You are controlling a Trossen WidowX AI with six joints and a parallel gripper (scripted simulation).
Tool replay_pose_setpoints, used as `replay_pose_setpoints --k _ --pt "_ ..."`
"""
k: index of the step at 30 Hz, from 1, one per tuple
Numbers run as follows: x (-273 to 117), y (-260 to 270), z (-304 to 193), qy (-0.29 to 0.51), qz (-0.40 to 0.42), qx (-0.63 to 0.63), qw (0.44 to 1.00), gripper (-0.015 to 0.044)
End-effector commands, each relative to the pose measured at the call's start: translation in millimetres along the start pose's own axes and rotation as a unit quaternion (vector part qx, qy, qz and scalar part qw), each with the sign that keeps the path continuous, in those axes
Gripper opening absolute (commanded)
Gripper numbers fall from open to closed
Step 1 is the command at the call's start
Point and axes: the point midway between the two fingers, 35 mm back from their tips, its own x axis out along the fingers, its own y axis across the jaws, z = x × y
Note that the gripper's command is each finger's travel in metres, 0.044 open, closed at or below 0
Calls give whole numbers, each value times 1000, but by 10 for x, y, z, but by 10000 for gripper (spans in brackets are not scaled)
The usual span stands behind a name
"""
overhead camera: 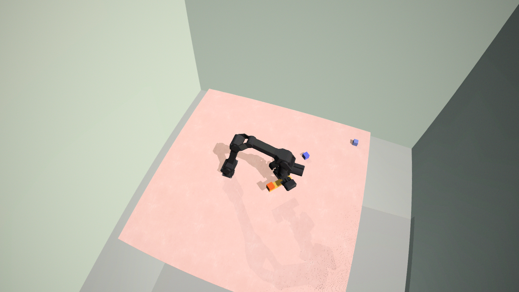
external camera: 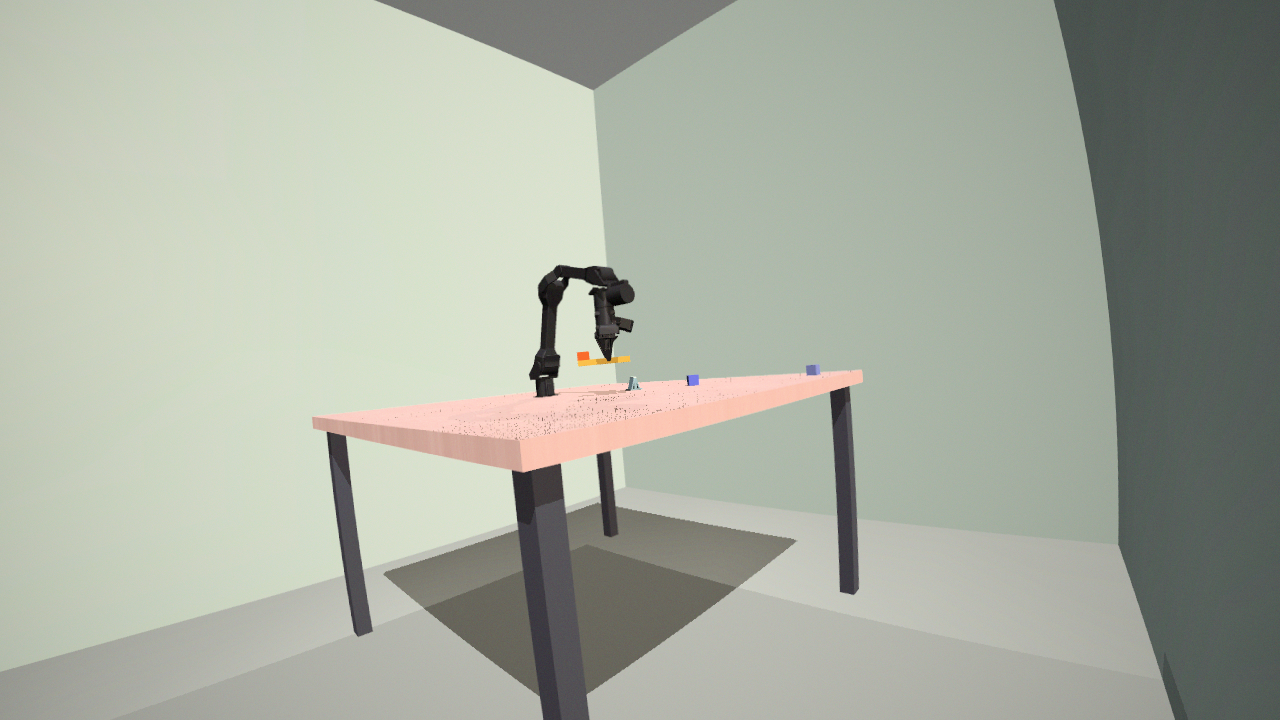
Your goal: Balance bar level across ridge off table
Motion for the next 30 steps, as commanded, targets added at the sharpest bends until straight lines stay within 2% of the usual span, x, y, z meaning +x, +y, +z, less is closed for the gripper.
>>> replay_pose_setpoints --k 1,30 --pt "-8 79 104 0 0 -9 1000 0" --pt "-17 946 838 -3 3 -97 995 0"
